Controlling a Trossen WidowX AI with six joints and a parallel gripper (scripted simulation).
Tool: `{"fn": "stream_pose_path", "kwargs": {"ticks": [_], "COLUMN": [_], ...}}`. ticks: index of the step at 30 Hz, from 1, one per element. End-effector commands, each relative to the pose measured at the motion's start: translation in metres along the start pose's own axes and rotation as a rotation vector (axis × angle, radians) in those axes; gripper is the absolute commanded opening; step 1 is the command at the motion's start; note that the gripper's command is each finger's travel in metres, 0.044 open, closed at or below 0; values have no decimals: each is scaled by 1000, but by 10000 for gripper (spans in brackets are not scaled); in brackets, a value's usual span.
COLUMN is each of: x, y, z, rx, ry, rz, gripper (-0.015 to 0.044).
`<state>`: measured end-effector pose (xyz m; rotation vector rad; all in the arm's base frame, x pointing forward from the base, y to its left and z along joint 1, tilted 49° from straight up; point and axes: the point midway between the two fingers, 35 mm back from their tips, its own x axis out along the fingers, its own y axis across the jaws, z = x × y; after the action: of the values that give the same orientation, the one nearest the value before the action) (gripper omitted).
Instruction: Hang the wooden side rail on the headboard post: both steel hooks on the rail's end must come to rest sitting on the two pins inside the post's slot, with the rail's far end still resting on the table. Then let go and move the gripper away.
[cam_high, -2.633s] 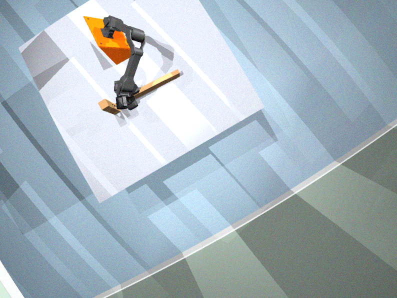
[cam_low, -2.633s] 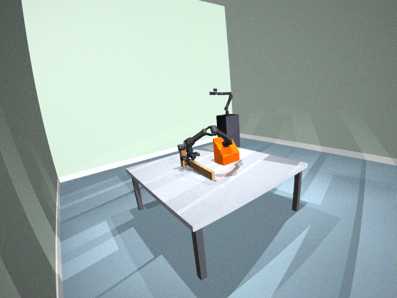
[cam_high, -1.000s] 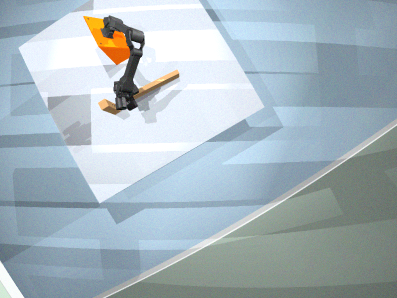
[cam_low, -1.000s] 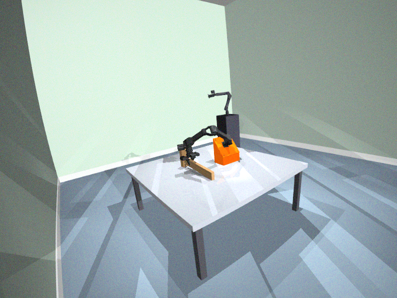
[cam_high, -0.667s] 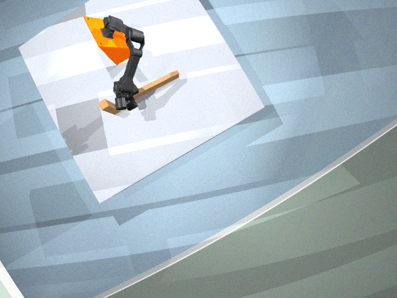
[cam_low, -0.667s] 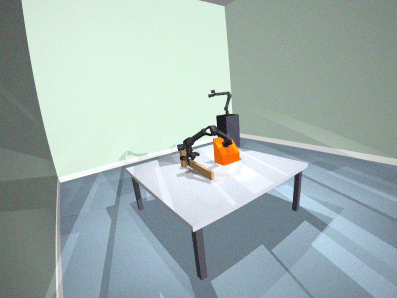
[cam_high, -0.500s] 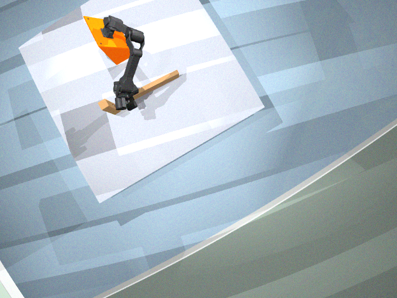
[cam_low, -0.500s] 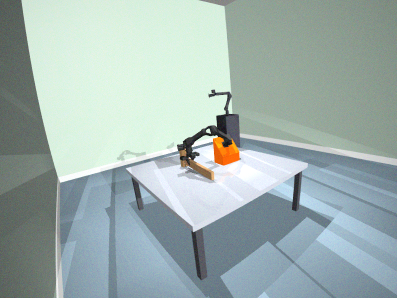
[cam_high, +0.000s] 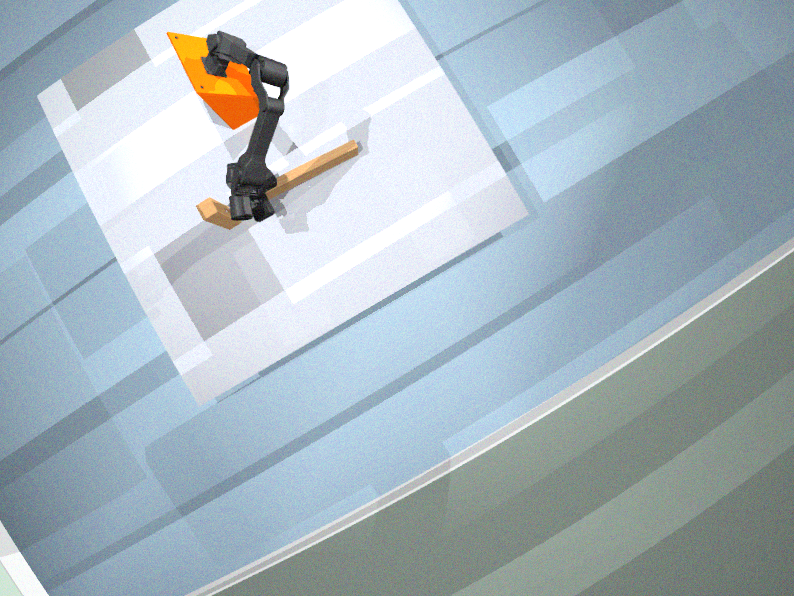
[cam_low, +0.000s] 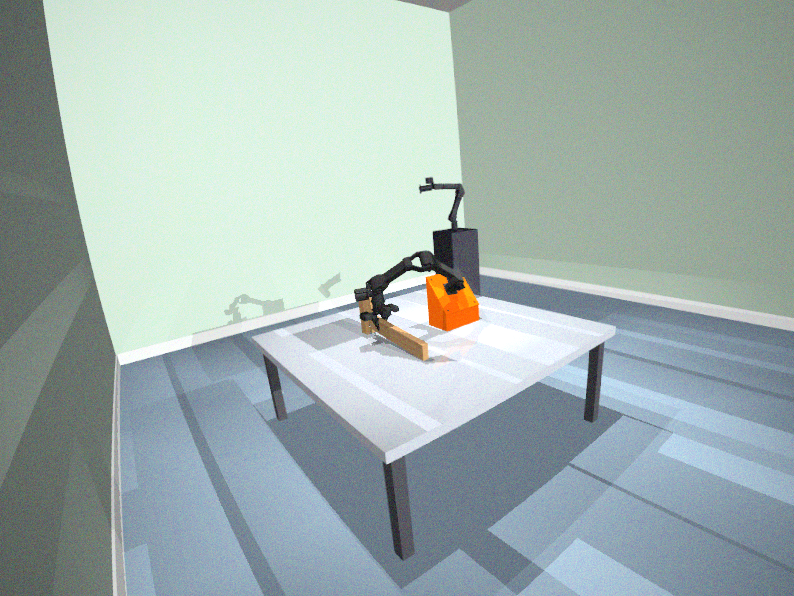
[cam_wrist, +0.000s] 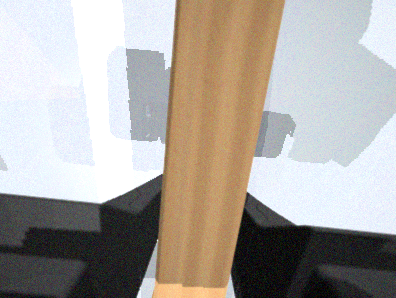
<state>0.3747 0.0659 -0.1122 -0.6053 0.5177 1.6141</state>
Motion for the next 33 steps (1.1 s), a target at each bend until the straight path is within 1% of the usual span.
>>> {"fn": "stream_pose_path", "kwargs": {"ticks": [1, 33], "x": [-6, -7], "y": [-3, -3], "z": [-5, -8], "rx": [2, 2], "ry": [7, 7], "rz": [-17, -17], "gripper": [0, 0]}}
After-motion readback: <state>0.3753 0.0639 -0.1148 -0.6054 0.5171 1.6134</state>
